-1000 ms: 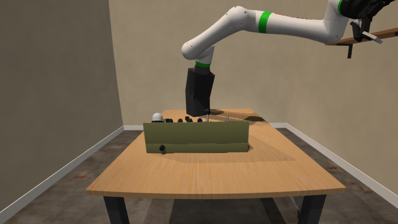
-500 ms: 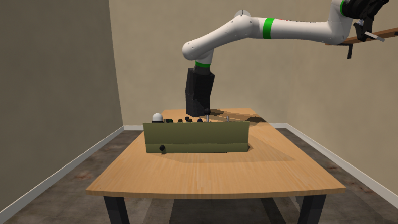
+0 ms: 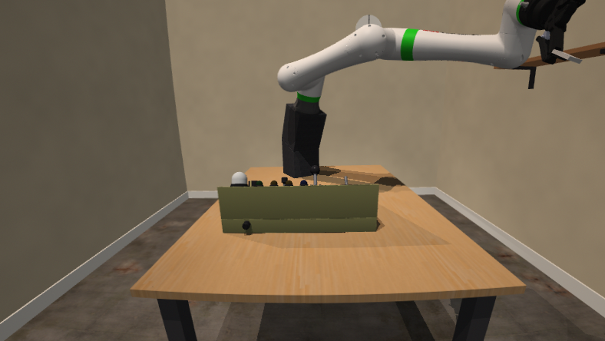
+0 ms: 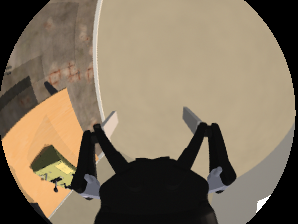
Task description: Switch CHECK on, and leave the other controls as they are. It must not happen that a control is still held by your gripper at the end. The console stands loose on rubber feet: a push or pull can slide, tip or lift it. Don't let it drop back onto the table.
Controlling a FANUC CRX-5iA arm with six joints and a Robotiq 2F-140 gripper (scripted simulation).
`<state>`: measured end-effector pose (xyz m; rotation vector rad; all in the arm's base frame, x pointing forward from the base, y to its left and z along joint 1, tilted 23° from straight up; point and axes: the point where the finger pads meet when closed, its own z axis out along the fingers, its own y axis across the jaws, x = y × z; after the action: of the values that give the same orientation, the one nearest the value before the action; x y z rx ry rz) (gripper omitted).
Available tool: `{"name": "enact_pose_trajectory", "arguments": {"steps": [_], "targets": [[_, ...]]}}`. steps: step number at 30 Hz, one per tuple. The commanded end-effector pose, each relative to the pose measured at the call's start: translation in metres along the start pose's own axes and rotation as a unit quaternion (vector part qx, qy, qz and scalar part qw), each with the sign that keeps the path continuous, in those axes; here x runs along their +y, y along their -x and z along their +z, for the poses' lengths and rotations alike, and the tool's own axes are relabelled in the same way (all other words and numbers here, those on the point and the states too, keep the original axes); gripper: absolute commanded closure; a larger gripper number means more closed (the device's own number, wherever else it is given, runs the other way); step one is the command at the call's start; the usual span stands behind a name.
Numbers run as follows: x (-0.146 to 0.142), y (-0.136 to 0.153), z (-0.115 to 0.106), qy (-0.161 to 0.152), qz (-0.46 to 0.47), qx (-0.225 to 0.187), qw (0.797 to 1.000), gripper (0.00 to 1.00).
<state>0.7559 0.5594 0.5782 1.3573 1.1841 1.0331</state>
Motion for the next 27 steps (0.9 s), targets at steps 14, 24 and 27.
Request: {"name": "enact_pose_trajectory", "arguments": {"steps": [14,24,27], "targets": [[-0.0050,0.0045,-0.0099,0.003,0.031,-0.005,1.000,0.00],[-0.0050,0.0045,-0.0099,0.003,0.031,-0.005,1.000,0.00],[-0.0050,0.0045,-0.0099,0.003,0.031,-0.005,1.000,0.00]]}}
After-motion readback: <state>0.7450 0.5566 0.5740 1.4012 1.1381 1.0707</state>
